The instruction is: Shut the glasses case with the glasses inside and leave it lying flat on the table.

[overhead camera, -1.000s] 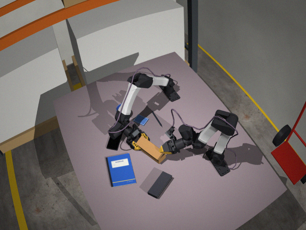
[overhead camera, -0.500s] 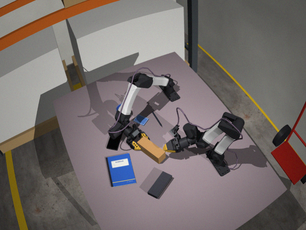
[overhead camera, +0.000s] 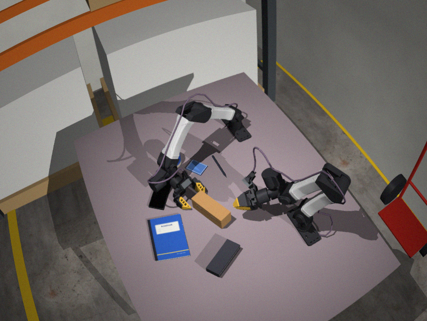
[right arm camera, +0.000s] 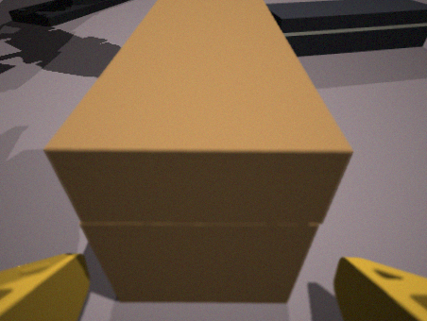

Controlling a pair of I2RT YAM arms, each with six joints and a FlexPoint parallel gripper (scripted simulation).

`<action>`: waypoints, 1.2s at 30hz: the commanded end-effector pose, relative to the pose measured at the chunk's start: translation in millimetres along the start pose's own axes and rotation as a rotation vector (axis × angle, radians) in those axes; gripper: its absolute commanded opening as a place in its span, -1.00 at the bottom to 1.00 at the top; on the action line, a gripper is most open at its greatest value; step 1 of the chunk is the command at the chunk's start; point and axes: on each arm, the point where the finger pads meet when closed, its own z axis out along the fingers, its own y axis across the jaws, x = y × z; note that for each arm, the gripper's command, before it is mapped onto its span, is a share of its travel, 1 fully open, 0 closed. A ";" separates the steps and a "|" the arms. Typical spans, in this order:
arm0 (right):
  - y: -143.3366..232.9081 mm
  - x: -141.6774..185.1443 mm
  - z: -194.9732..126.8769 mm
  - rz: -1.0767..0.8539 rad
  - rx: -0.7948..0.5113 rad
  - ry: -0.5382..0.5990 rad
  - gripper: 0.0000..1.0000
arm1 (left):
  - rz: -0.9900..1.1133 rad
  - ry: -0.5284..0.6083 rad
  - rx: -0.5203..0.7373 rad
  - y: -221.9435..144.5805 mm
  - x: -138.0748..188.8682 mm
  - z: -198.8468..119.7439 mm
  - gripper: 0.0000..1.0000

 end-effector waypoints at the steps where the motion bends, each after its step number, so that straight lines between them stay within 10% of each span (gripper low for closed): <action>1: -3.6 0.0 -7.3 0.002 -0.008 -0.004 0.74 | -0.003 0.014 0.006 2.1 -0.8 -0.1 -0.41; 13: -0.9 -0.7 -54.9 0.005 -0.017 0.003 0.74 | -0.006 0.012 0.003 3.9 -2.2 0.2 -0.41; 22: -2.6 -16.1 -56.8 -0.027 -0.011 -0.003 0.74 | -0.048 0.076 0.124 -14.4 9.0 -0.9 1.00; 36: -2.6 -16.2 -56.8 -0.027 -0.011 -0.003 0.74 | -0.438 0.257 0.415 20.5 -15.3 2.6 1.00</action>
